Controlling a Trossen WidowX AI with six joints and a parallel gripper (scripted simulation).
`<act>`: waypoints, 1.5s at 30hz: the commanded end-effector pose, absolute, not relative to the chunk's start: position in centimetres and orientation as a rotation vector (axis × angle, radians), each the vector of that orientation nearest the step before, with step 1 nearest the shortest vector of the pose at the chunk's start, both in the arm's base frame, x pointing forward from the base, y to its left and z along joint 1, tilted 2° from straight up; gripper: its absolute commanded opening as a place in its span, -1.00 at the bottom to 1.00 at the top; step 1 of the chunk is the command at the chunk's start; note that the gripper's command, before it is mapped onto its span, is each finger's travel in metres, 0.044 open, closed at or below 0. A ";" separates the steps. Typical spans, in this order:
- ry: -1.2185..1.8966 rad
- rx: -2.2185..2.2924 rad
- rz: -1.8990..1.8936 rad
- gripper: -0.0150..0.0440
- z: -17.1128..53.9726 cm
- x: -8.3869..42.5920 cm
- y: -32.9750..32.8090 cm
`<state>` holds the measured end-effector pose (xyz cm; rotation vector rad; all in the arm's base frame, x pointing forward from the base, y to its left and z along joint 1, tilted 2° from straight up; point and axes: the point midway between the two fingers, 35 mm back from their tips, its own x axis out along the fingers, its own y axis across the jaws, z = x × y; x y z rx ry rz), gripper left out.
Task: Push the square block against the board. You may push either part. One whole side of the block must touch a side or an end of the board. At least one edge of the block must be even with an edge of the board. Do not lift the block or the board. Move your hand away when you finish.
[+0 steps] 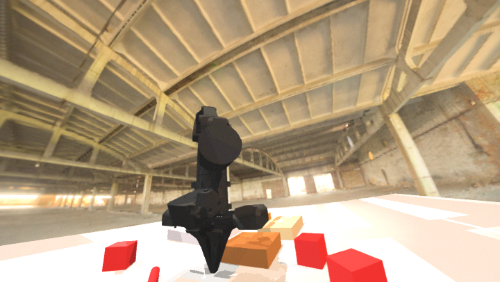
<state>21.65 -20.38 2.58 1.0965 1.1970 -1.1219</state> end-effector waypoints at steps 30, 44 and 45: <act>1.145 1.180 -1.190 -0.49 2.7 20.8 -18.9; 1.144 1.185 -1.193 -0.49 2.4 21.0 -17.9; 1.144 1.185 -1.193 -0.49 2.4 21.0 -17.8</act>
